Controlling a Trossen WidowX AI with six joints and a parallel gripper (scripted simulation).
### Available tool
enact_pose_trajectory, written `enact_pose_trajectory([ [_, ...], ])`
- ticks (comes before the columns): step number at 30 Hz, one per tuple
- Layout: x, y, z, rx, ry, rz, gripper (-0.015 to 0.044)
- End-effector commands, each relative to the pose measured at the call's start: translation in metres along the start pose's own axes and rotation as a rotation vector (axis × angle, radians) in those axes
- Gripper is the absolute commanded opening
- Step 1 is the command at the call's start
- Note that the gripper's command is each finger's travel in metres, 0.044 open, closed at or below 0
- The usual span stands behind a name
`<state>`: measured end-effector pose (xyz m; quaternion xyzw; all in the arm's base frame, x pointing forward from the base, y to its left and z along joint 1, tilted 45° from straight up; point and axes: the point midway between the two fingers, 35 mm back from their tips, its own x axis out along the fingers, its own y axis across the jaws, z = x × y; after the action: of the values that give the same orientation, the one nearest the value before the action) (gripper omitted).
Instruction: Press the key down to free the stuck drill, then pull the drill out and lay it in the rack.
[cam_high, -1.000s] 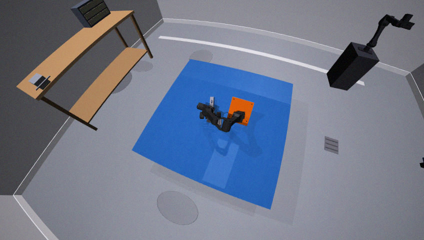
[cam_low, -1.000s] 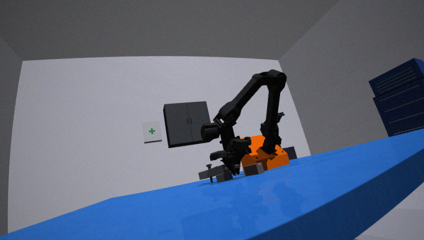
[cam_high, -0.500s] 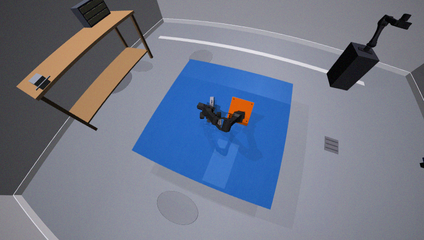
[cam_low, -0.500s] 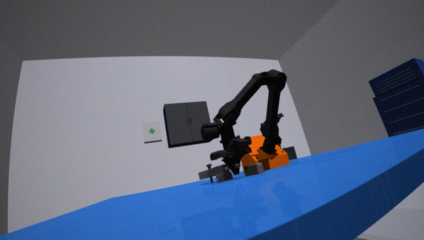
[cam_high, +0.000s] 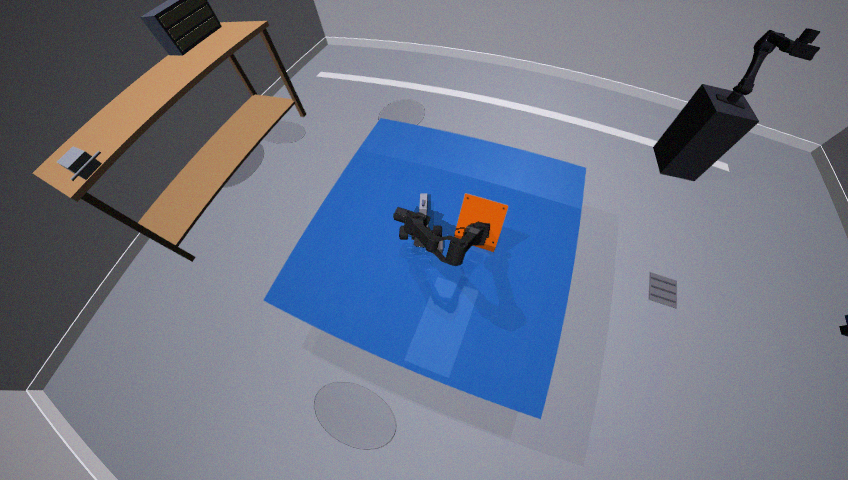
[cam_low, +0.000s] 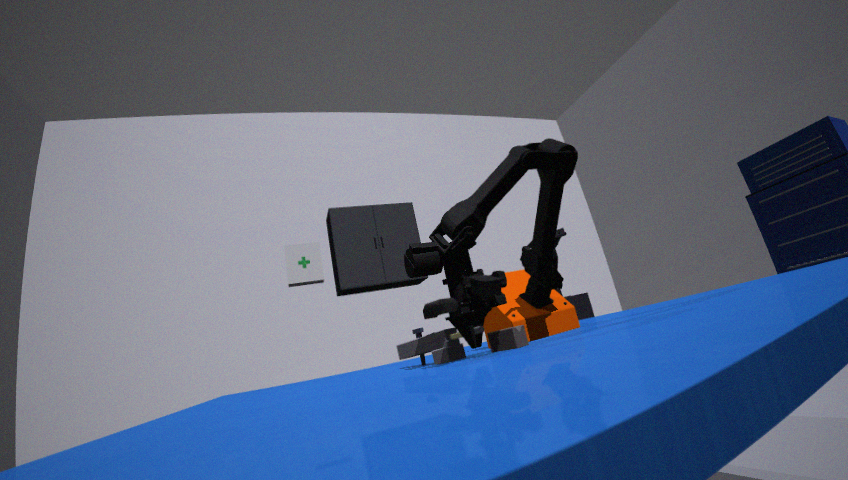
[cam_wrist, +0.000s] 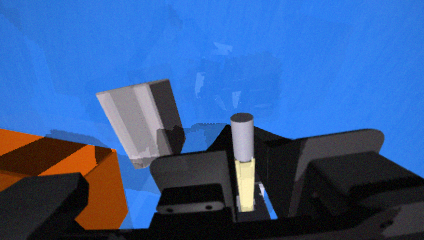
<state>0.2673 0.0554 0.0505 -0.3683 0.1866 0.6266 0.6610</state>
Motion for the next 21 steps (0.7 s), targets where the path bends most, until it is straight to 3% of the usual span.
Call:
enact_pose_trajectory([
  [1, 0.0, 0.001, 0.006, 0.005, -0.002, 0.0, 0.0],
  [21, -0.002, 0.002, 0.036, 0.005, -0.003, 0.0, 0.0],
])
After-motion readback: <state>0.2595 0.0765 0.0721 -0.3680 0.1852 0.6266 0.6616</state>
